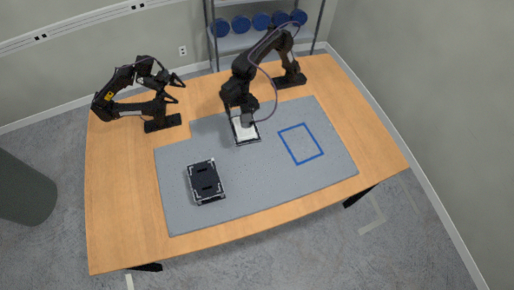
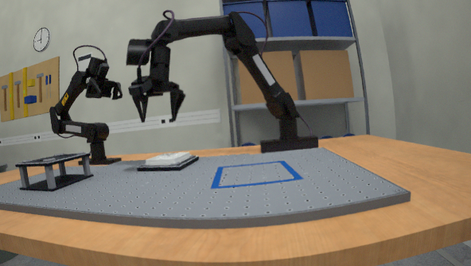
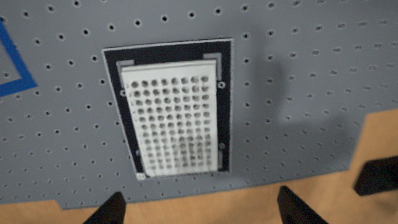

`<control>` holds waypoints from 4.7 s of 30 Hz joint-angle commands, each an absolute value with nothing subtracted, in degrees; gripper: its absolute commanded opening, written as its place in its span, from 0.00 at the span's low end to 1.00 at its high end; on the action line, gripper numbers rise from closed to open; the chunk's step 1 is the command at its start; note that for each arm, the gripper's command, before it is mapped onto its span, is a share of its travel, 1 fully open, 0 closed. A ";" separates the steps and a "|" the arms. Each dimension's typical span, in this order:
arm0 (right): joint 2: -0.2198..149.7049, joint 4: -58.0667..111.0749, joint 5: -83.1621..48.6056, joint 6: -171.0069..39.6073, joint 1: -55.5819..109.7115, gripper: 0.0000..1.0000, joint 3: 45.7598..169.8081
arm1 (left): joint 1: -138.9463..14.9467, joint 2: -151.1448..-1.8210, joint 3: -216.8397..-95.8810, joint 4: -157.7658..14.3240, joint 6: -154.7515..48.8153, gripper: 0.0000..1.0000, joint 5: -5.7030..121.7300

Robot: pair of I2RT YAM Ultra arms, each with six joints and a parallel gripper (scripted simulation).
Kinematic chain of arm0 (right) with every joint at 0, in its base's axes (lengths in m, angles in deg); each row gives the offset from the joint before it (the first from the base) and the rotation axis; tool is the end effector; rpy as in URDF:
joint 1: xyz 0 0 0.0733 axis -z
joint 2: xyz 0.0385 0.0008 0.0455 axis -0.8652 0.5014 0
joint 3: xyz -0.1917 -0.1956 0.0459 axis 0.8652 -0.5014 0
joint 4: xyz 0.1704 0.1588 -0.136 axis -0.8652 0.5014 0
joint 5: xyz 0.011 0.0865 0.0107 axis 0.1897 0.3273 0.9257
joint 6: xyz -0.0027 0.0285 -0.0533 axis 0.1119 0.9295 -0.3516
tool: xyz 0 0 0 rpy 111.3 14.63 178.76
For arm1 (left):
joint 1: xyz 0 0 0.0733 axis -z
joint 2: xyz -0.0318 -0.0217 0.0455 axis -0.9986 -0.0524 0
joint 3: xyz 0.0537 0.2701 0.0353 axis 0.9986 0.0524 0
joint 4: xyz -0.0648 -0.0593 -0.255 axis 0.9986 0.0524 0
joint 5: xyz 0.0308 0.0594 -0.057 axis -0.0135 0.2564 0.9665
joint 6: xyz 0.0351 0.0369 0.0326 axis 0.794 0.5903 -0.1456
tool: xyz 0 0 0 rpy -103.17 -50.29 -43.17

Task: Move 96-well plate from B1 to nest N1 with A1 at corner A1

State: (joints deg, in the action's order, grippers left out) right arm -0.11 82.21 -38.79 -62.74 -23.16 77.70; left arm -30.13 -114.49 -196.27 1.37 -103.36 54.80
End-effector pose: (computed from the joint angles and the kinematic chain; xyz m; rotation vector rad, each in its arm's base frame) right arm 0.0165 0.0340 0.3023 -1.1814 1.7054 0.6432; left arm 0.2382 -0.3623 0.2510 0.1283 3.0740 -0.1052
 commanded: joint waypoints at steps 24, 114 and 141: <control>32.98 73.54 -33.44 -65.53 -22.11 1.00 88.90 | -37.22 -83.69 -174.78 -9.09 -90.73 1.00 27.60; 111.46 97.11 -21.43 2.57 -7.81 1.00 141.36 | -30.63 -30.66 -155.13 -5.20 -67.21 1.00 38.75; 113.65 98.34 -21.57 3.22 -7.46 1.00 144.43 | -27.62 -25.94 -157.71 4.28 -68.16 1.00 37.39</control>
State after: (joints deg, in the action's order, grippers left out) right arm 113.43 96.92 -21.70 2.89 -8.06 142.41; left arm -27.47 -27.43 -156.23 3.18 -67.88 38.26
